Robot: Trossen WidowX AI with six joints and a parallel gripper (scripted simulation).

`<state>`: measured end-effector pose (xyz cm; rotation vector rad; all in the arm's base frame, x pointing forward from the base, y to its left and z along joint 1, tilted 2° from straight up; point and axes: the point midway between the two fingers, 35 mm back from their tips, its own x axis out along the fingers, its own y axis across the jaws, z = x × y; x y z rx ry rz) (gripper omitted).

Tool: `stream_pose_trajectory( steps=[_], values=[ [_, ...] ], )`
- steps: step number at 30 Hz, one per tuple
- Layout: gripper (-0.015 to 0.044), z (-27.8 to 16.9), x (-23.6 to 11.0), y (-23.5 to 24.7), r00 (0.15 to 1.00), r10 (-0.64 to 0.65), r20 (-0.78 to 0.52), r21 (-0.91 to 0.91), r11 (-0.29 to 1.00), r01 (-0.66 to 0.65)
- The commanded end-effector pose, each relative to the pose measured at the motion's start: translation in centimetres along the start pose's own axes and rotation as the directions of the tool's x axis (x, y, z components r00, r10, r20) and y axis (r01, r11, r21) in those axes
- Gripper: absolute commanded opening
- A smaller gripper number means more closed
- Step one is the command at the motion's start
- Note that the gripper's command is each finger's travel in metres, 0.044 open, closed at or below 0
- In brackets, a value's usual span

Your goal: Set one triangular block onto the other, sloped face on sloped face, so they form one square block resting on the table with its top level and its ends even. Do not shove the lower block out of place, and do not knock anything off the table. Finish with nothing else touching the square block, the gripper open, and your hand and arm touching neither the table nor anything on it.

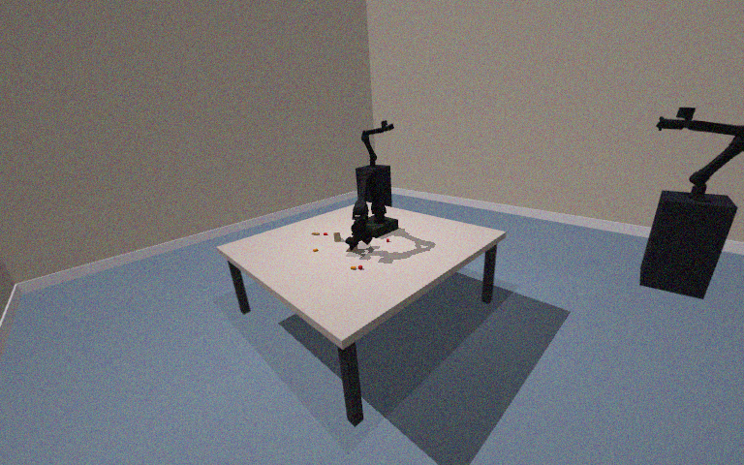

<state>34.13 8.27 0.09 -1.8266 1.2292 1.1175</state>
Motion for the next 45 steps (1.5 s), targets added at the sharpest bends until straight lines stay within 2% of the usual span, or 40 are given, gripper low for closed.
stream_pose_trajectory(
  steps=[1, 11, 21, 34, 45],
  values=[
    [0.0000, -0.6, -0.2, 0.0, 0.998, -0.001, 0.068, 0.001, 1.000, 0.001],
    [0.0000, -2.3, -0.7, 0.0, 0.948, -0.001, 0.319, 0.001, 1.000, 0.001],
    [0.0000, -4.1, -0.7, 0.0, 0.836, -0.001, 0.549, 0.001, 1.000, 0.001],
    [0.0000, -6.4, -0.1, 0.0, 0.610, -0.001, 0.792, 0.001, 1.000, 0.000],
    [0.0000, -7.9, 0.9, 0.1, 0.380, 0.000, 0.925, 0.000, 1.000, -0.001]
  ],
)
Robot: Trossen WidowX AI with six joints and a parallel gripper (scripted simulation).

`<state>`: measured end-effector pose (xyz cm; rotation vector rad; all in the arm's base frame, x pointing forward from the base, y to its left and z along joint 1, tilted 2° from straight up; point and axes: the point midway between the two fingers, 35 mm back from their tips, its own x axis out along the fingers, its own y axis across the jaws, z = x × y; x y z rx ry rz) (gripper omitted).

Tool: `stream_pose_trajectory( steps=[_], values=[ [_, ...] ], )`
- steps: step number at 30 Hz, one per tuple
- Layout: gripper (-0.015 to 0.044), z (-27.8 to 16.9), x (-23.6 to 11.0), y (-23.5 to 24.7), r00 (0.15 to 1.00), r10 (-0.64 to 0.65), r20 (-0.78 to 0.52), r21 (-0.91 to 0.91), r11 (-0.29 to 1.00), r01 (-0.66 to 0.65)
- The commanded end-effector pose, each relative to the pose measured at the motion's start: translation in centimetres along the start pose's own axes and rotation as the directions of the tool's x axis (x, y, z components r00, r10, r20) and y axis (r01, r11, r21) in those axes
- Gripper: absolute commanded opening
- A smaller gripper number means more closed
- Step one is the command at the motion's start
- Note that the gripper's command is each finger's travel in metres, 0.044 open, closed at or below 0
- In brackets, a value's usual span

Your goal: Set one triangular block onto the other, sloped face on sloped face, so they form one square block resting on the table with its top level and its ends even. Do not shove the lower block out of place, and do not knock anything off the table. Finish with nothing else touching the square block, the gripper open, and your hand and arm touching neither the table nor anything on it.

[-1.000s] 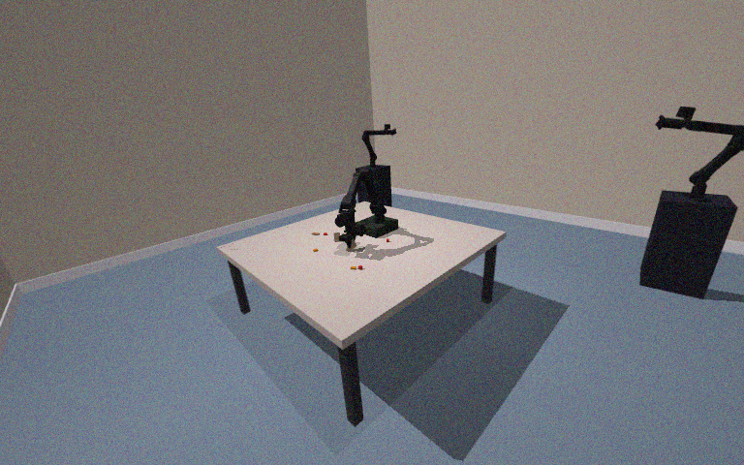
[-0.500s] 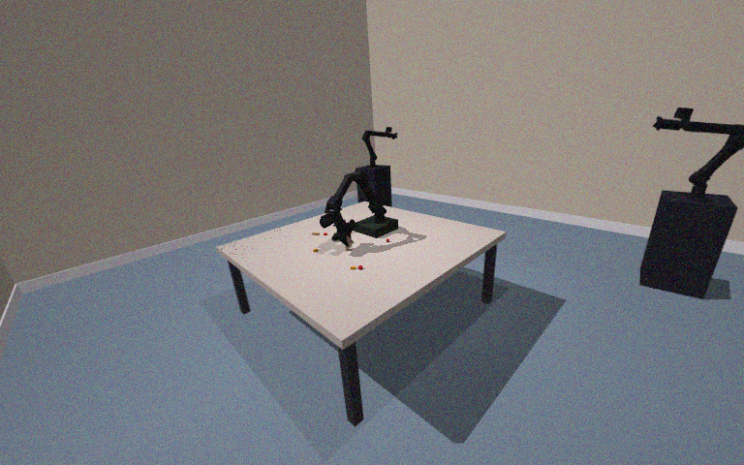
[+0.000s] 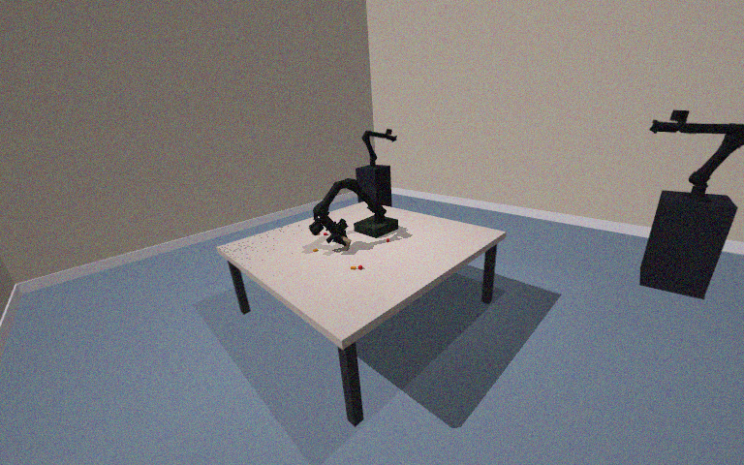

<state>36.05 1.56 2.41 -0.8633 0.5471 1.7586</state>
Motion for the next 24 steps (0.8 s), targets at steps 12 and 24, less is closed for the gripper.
stream_pose_trajectory(
  steps=[12, 24],
  values=[
    [0.0236, -0.49, -0.22, 0.02, 0.997, 0.001, 0.077, 0.000, 1.000, -0.001],
    [0.0440, -0.49, -0.22, 0.02, 0.997, 0.001, 0.077, 0.000, 1.000, -0.001]
  ],
)
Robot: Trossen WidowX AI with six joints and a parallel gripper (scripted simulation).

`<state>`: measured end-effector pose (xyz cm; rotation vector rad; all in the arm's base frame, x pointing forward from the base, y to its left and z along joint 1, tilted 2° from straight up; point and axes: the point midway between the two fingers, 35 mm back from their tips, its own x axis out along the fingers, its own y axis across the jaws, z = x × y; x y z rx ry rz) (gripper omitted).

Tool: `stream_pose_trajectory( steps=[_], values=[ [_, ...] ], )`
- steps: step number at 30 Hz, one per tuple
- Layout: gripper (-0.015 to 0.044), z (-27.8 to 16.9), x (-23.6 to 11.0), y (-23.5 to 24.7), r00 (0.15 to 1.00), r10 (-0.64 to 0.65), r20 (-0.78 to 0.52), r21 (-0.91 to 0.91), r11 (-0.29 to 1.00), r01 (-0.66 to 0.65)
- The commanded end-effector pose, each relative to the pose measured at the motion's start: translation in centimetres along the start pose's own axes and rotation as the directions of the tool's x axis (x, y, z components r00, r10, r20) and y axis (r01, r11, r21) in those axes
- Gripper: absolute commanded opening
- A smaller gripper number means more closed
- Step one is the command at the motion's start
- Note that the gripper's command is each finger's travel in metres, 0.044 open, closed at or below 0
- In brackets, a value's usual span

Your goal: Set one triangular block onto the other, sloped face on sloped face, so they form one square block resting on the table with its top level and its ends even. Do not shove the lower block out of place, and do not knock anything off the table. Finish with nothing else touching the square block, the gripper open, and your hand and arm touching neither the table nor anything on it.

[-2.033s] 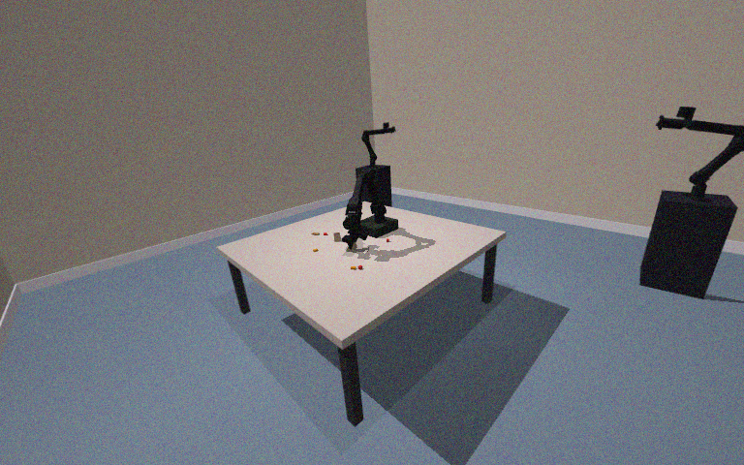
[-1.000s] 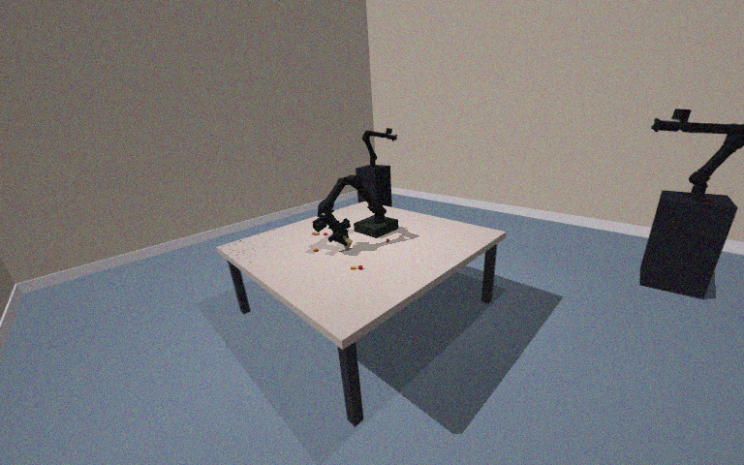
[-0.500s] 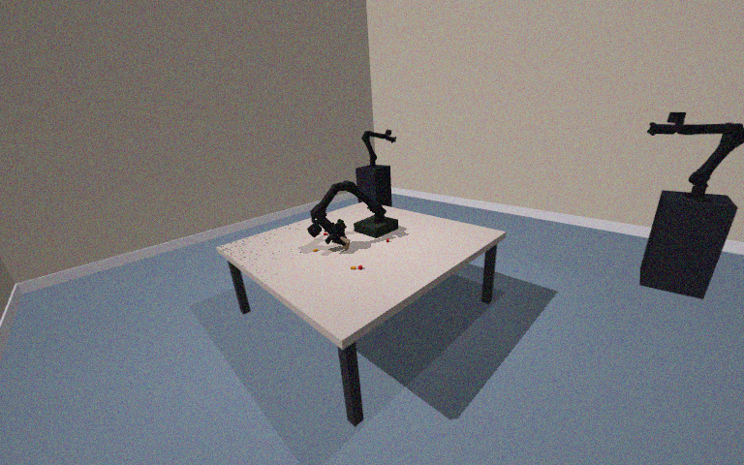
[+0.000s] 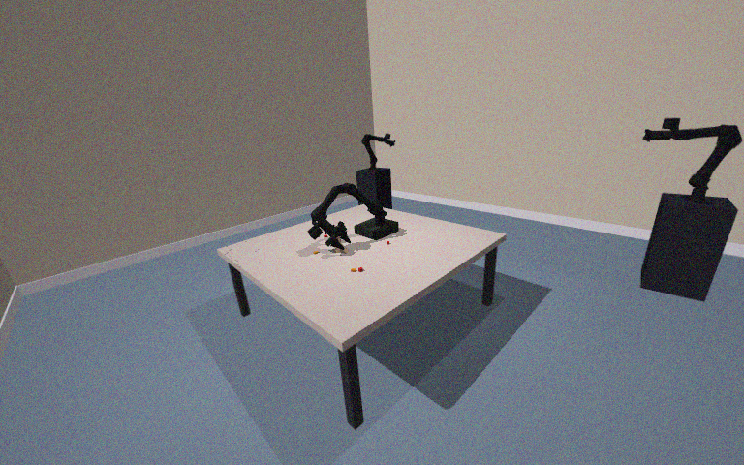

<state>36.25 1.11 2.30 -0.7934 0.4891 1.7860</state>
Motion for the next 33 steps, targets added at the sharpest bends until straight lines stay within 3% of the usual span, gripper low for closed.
stream_pose_trajectory(
  steps=[1, 4, 10, 15, 18, 21, 24, 27, 30, 31, 33],
  values=[
    [0.0440, 0.0, 0.0, 0.1, 1.000, 0.002, -0.003, 0.006, 1.000, -0.002],
    [0.0440, 0.7, -0.8, 0.0, 1.000, -0.004, -0.007, 0.006, 1.000, 0.005],
    [0.0440, 7.1, -6.7, 0.3, 0.997, -0.060, -0.039, 0.005, 0.998, 0.060],
    [0.0440, 7.1, -6.5, 0.2, 0.997, -0.054, -0.058, -0.010, 0.999, 0.053],
    [0.0440, 6.5, -3.4, 1.1, 0.965, 0.115, -0.237, 0.051, 0.993, -0.106],
    [0.0440, 5.8, -0.7, 1.9, 0.836, 0.260, -0.484, 0.138, 0.966, -0.220],
    [0.0440, 5.4, 0.9, 2.0, 0.632, 0.301, -0.714, 0.200, 0.953, -0.229],
    [0.0440, 5.8, 1.7, 1.5, 0.384, 0.238, -0.892, 0.190, 0.969, -0.158],
    [0.0440, 7.2, 2.1, 0.5, 0.124, 0.087, -0.989, 0.082, 0.996, -0.047],
    [0.0440, 7.9, 2.2, 0.3, 0.054, 0.034, -0.998, 0.034, 0.999, -0.016],
    [0.0440, 8.4, 2.3, 0.0, 0.000, -0.010, -1.000, -0.010, 1.000, 0.009]
  ],
)
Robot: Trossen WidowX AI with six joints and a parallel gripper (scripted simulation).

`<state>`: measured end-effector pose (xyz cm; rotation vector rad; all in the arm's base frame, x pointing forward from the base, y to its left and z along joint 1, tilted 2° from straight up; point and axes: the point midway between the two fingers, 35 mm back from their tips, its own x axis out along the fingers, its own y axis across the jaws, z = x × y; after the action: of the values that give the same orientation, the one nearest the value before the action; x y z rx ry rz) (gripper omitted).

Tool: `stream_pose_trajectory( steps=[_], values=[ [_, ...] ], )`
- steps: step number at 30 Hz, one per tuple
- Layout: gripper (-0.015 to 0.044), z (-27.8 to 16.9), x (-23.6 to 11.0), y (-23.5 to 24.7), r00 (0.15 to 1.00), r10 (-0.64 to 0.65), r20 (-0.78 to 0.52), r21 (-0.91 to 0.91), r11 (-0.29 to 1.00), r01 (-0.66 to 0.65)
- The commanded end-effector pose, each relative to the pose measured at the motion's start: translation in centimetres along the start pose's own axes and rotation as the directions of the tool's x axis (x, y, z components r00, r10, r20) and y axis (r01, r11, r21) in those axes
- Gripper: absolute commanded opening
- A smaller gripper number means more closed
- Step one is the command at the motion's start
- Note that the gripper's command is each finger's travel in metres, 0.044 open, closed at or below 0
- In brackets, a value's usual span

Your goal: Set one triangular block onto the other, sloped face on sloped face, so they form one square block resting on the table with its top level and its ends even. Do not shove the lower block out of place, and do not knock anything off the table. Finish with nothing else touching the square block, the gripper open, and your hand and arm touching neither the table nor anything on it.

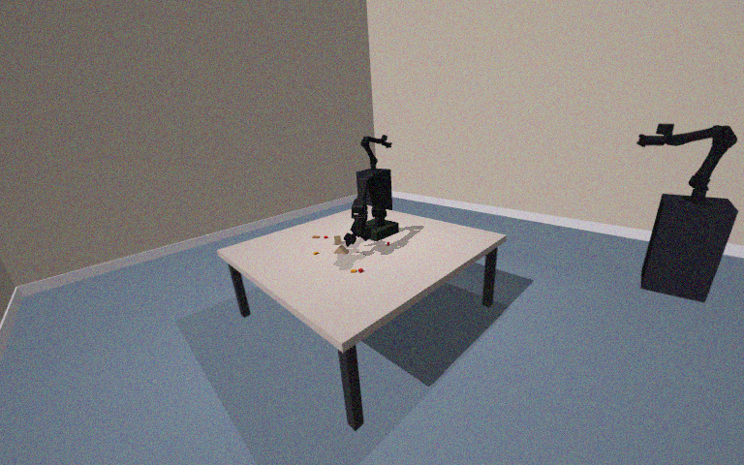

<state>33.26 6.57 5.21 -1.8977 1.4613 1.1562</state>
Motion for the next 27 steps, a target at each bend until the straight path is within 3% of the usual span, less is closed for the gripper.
stream_pose_trajectory(
  steps=[1, 10, 21, 27],
  values=[
    [0.0440, 0.6, -1.9, -0.5, 0.959, -0.146, -0.244, 0.072, 0.983, 0.168],
    [0.0440, 0.5, -1.8, -0.5, 0.959, -0.146, -0.243, 0.072, 0.983, 0.168],
    [0.0440, -2.0, 7.2, -2.0, 0.957, -0.146, -0.249, 0.071, 0.983, 0.168],
    [0.0440, -2.1, 7.7, -2.0, 0.957, -0.146, -0.251, 0.071, 0.983, 0.168]
  ],
)
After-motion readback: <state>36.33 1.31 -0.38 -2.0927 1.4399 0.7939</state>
